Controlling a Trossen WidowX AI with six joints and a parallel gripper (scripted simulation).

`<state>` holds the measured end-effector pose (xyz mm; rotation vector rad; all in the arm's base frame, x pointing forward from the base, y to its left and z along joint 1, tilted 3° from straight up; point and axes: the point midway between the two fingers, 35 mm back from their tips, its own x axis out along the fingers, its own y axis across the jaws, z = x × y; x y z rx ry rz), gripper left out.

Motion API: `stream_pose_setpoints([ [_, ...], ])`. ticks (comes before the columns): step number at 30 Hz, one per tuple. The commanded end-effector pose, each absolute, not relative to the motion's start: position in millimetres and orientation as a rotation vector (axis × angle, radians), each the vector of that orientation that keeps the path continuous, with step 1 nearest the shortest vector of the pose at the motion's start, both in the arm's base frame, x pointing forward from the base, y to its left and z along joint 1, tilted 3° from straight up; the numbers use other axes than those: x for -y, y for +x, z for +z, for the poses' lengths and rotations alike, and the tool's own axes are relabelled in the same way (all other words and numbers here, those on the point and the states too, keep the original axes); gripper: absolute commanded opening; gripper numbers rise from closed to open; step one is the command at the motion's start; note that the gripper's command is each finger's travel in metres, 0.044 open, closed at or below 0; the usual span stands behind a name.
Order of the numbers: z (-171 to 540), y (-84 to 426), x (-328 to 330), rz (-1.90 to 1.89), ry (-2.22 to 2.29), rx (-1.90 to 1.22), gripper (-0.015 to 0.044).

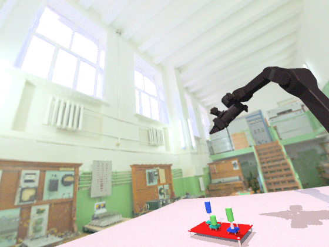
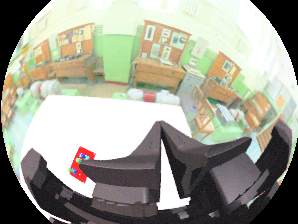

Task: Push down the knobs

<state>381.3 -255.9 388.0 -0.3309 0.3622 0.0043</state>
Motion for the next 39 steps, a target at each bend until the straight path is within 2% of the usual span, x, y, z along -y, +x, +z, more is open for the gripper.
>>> stream_pose_setpoints([
  [1,362,396,231,0.027,-0.203,-0.444,0.0],
  [11,302,414,165,0.058,0.038,-0.666,0.0],
  [20,250,411,100,0.043,0.176,-0.899,0.0],
  [29,200,386,36,-0.033,0.276,-1.165,0.0],
  [39,156,335,-21,-0.201,0.264,-1.437,0.0],
])
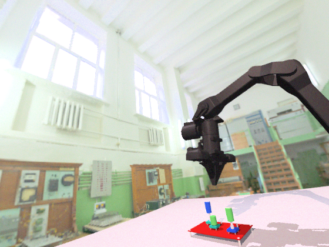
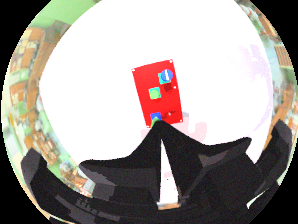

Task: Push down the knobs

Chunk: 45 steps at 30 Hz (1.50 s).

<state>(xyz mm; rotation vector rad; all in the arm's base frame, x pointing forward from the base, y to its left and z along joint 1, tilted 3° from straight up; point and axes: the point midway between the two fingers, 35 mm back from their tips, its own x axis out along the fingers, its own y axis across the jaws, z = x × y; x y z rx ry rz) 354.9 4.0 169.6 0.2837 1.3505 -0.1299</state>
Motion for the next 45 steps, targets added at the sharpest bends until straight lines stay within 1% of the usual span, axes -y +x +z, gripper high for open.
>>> stream_pose_setpoints([
  [1,154,331,-24,-0.217,0.257,-1.454,0.0],
  [8,152,327,-27,-0.23,0.251,-1.468,0.0],
  [12,133,329,-27,-0.23,0.251,-1.468,0.0],
  [31,112,331,-27,-0.23,0.251,-1.468,0.0],
  [45,111,331,-27,-0.23,0.251,-1.468,0.0],
])
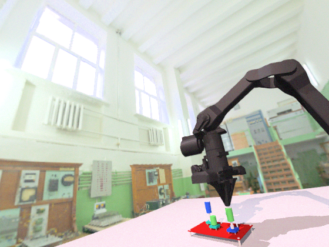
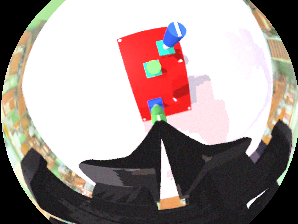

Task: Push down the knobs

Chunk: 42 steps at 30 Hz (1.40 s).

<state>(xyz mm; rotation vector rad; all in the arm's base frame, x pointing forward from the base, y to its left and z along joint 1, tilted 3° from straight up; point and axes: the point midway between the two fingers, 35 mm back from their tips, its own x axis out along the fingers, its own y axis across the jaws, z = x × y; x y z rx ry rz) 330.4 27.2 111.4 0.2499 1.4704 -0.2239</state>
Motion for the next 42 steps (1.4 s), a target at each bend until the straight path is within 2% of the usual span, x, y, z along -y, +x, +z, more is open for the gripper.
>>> stream_pose_setpoints([
  [1,110.3,330.7,-26.6,-0.23,0.251,-1.468,0.0],
  [42,103.0,331.4,-26.6,-0.231,0.251,-1.468,0.0],
])
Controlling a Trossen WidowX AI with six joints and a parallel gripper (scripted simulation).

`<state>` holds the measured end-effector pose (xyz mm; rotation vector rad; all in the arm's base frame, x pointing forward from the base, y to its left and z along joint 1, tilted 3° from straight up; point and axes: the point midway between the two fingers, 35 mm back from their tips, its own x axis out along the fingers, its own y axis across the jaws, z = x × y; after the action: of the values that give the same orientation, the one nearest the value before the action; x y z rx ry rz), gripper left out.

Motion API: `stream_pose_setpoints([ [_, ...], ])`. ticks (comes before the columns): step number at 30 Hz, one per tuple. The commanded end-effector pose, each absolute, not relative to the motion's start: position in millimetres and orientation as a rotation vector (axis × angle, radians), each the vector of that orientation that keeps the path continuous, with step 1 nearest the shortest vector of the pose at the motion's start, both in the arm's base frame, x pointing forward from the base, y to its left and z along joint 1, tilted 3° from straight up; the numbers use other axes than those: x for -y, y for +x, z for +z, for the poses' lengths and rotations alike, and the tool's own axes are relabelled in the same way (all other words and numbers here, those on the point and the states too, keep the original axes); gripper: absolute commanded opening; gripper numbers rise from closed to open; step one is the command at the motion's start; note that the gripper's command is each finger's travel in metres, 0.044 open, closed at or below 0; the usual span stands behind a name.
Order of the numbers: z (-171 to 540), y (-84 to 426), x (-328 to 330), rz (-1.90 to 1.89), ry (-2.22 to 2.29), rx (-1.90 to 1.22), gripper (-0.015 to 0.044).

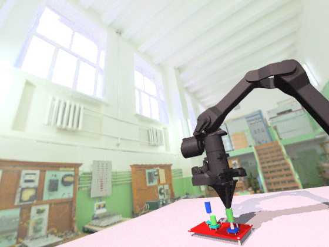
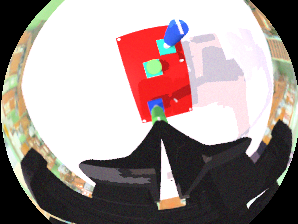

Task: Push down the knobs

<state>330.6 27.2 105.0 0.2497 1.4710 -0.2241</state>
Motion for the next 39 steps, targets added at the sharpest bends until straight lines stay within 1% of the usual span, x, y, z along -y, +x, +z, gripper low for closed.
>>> stream_pose_setpoints([
  [1,103.0,331.4,-26.6,-0.231,0.251,-1.468,0.0],
  [39,95.2,332.0,-26.6,-0.231,0.251,-1.468,0.0],
])
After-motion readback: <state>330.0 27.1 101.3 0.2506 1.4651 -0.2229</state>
